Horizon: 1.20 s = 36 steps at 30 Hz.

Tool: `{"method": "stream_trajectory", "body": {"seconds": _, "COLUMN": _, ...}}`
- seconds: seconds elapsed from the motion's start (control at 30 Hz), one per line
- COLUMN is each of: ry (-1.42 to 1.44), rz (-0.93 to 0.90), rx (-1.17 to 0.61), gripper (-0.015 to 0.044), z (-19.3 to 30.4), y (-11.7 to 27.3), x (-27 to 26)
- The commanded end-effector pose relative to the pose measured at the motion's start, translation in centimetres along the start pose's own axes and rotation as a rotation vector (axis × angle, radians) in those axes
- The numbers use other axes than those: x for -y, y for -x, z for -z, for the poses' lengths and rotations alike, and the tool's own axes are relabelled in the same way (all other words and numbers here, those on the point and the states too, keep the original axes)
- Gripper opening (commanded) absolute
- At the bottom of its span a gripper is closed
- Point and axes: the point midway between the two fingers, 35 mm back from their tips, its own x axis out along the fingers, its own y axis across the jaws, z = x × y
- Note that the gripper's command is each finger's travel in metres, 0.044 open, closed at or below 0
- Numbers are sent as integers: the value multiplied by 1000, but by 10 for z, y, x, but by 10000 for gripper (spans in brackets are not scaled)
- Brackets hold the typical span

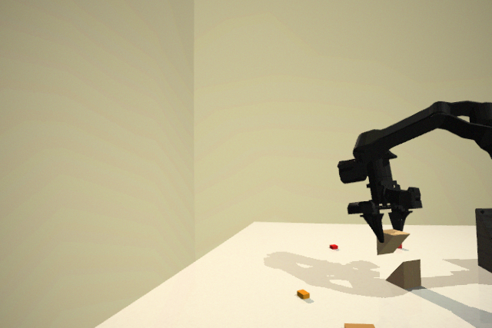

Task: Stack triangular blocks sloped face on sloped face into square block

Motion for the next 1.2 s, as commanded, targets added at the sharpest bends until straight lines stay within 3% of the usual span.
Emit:
{"method": "stream_trajectory", "body": {"seconds": 0.0, "ry": -7, "rz": 5, "rx": 4, "gripper": 0, "z": -1, "y": -6, "x": -1}}
{"method": "stream_trajectory", "body": {"seconds": 0.23, "ry": -7, "rz": 5, "rx": 6, "gripper": 0, "z": -7, "y": -32, "x": -1}}
{"method": "stream_trajectory", "body": {"seconds": 1.17, "ry": -13, "rz": 6, "rx": 5, "gripper": 0, "z": -9, "y": -32, "x": -1}}
